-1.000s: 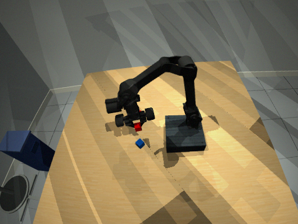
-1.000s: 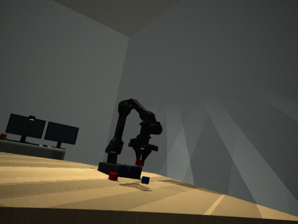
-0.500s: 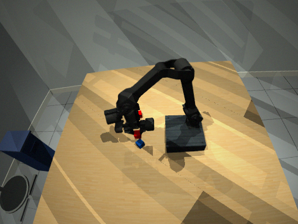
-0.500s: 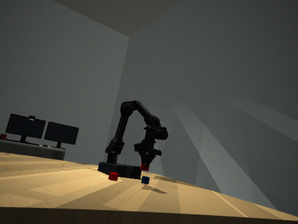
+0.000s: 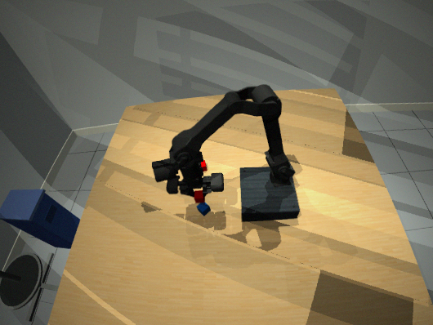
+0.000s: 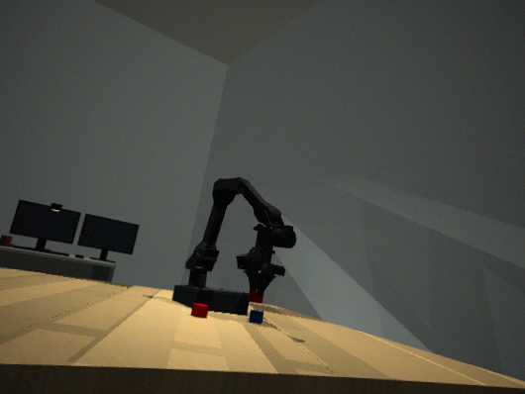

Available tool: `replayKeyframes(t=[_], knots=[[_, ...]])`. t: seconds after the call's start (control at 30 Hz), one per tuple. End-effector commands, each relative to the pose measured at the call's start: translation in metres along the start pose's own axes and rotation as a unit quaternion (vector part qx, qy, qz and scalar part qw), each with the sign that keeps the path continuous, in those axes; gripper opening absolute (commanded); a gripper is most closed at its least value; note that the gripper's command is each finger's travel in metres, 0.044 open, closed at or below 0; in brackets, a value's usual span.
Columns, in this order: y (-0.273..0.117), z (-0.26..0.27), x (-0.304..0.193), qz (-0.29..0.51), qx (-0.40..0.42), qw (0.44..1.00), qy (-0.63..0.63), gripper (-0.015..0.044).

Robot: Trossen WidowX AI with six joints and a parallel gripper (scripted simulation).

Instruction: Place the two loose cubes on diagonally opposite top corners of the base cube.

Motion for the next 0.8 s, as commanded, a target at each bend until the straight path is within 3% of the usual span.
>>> replayKeyframes(t=[0.0, 0.77], knots=[[0.012, -0.003, 0.0, 0.002, -0.008, 1.0, 0.004, 0.0105], [0.023, -0.004, 0.0, 0.002, -0.008, 1.0, 0.004, 0.0105]])
Point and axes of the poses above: the point midway between the two fingers, 35 mm back from their tips, its own y axis out along the fingers, its own z axis across the jaws, x = y × z, the point moved 4 cm from there along -y, back along the fingers, and after that the axes turned 4 degrees about -y, right-handed, at the moved point
